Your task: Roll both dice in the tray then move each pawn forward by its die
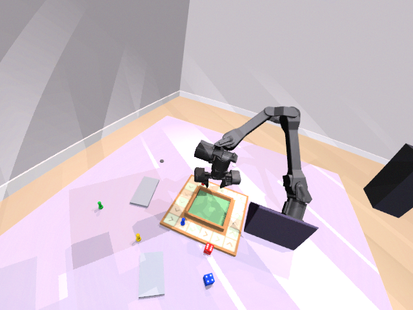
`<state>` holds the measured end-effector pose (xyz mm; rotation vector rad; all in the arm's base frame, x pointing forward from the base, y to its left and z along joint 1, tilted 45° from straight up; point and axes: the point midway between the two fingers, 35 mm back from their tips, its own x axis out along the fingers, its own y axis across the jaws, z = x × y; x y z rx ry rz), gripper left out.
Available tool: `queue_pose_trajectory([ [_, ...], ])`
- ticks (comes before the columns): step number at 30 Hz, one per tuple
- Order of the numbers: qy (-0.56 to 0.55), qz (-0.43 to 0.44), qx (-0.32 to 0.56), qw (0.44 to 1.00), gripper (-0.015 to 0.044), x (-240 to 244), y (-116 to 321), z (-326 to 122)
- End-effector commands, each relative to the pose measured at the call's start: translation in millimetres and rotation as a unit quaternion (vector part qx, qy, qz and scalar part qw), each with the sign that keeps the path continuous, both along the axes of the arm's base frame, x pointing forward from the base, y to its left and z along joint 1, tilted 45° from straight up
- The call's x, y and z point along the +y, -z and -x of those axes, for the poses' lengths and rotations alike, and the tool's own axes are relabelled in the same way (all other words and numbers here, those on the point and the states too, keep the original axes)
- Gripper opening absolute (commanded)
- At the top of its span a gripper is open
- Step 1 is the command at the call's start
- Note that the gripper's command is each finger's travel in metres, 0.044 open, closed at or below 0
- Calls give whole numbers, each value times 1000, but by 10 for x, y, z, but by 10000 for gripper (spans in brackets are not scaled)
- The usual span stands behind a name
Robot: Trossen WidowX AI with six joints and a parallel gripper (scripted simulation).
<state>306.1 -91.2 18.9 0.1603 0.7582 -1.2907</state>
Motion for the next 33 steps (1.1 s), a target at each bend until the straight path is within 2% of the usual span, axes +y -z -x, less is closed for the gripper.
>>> queue_pose_trajectory([
  [1,-80,-96,64,990,275,621,459,-20],
  [3,-83,-96,68,990,275,639,472,-18],
  [6,-166,-93,168,967,275,1072,784,78],
  [10,-268,-72,298,914,275,1550,1167,324],
  [15,-352,-37,419,836,275,1901,1520,672],
  [33,-354,-36,424,833,275,1823,1660,721],
])
